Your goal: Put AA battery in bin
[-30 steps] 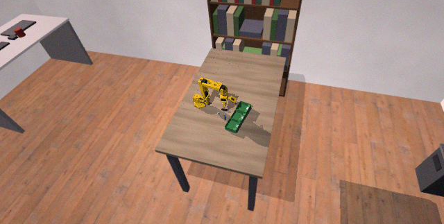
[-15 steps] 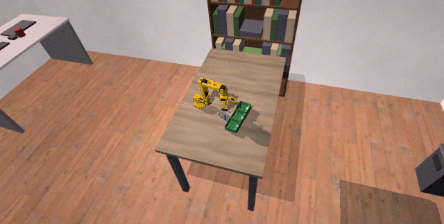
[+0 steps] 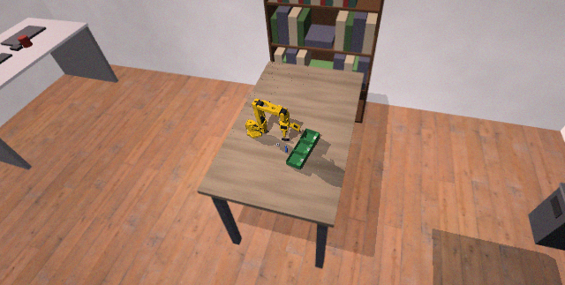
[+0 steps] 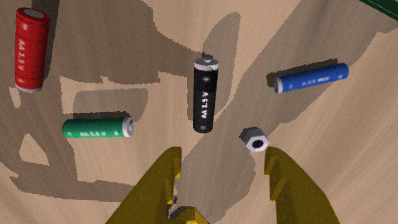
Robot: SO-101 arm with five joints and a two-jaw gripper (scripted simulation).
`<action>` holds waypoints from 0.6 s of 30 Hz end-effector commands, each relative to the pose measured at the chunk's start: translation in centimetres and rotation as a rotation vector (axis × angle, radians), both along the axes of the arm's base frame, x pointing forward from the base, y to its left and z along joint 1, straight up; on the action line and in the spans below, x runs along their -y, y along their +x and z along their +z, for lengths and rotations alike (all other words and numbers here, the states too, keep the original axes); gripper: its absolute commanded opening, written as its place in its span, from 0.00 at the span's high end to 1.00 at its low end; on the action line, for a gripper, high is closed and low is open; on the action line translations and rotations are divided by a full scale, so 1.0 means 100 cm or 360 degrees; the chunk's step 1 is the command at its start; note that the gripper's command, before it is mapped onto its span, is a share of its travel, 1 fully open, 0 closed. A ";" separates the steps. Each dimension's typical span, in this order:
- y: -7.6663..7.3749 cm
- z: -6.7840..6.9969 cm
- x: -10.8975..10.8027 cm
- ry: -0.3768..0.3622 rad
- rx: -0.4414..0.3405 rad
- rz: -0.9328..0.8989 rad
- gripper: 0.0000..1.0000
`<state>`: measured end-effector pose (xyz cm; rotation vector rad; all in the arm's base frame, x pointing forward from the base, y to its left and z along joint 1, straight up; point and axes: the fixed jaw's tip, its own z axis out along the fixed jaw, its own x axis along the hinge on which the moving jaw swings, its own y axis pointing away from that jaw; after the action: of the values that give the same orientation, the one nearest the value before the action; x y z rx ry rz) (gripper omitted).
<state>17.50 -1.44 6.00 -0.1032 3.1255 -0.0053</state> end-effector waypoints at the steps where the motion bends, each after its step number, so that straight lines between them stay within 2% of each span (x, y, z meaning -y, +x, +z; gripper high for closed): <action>1: 0.001 0.004 0.001 -0.0003 0.0036 0.0000 0.79; 8: 0.001 0.002 0.001 -0.0003 0.0036 0.0000 0.79; 18: 0.003 -0.008 0.002 -0.0003 0.0036 0.0000 0.79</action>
<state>17.48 -1.44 5.20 -0.1032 3.1256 -0.0052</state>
